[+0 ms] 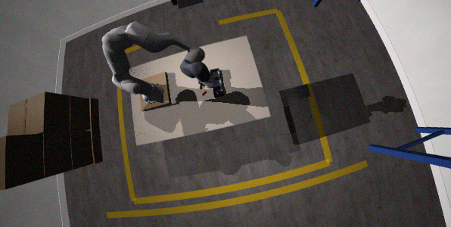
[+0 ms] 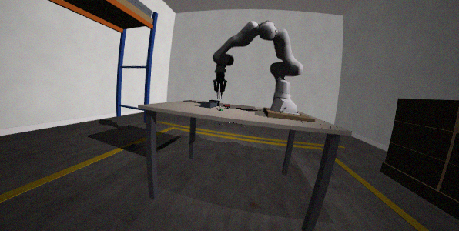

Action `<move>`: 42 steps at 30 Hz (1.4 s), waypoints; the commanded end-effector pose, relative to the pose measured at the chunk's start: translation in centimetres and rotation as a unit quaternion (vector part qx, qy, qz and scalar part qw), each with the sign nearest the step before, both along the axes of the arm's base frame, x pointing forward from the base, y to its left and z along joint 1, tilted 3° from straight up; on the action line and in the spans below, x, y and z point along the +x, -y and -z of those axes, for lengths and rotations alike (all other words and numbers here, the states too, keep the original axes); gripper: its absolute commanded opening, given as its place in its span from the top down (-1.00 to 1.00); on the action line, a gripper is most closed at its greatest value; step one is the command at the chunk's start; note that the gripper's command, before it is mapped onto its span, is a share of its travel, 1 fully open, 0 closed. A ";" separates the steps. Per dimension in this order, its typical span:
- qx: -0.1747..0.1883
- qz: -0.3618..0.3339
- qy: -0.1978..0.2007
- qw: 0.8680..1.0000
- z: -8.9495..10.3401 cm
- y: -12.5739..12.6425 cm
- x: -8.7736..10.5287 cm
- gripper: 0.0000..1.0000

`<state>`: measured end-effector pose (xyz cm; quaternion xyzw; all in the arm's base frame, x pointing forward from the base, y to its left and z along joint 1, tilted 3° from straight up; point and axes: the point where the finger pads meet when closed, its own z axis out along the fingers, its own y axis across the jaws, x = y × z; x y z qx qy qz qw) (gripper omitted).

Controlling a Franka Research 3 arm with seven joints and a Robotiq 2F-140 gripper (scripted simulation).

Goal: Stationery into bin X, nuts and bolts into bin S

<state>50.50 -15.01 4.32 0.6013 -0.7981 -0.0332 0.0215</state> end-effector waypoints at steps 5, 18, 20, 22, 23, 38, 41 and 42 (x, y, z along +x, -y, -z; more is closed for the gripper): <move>-0.007 0.089 0.000 0.996 -0.5 -3.5 -2.3 0.63; -0.020 0.198 0.004 0.980 -0.5 -3.6 -2.3 0.63; -0.023 0.213 0.005 0.977 -0.5 -3.6 -2.3 0.63; -0.023 0.213 0.005 0.977 -0.5 -3.6 -2.3 0.63; -0.025 0.233 0.006 0.972 -0.5 -3.6 -2.3 0.63; -0.034 0.339 0.005 0.940 -0.5 -3.7 -2.4 0.63; -0.035 0.356 0.004 0.934 -0.5 -3.7 -2.4 0.63; -0.035 0.356 0.004 0.934 -0.5 -3.7 -2.4 0.63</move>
